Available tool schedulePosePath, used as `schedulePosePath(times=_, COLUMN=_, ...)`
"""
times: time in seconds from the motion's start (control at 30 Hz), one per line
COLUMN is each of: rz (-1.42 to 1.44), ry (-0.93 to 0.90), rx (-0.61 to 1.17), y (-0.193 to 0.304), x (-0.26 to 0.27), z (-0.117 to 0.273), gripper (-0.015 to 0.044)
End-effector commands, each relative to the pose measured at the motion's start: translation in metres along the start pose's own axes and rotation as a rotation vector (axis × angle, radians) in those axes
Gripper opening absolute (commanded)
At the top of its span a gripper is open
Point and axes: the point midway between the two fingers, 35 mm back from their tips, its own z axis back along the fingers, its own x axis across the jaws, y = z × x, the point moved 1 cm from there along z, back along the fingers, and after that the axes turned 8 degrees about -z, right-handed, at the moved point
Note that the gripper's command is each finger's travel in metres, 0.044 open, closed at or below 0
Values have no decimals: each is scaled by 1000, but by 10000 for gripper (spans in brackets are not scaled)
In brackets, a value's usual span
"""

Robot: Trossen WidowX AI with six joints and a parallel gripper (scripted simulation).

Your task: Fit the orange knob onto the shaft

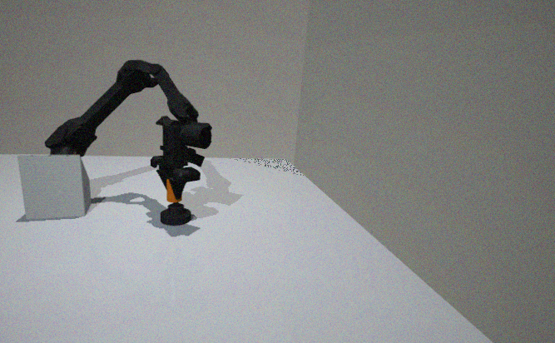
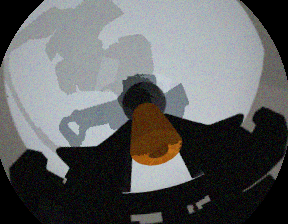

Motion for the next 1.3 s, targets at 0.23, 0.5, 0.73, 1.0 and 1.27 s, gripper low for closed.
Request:
schedulePosePath(times=0.23, rz=4, ry=4, rx=1, y=-3, x=-2, z=3, gripper=0)
schedulePosePath(times=0.5, rz=4, ry=4, rx=0, y=-6, x=-3, z=1, gripper=0)
schedulePosePath(times=0.73, rz=4, ry=4, rx=0, y=-5, x=-3, z=-1, gripper=0)
schedulePosePath(times=1.0, rz=14, ry=4, rx=1, y=-5, x=-2, z=4, gripper=0)
schedulePosePath(times=1.27, rz=213, ry=4, rx=1, y=-3, x=0, z=2, gripper=0)
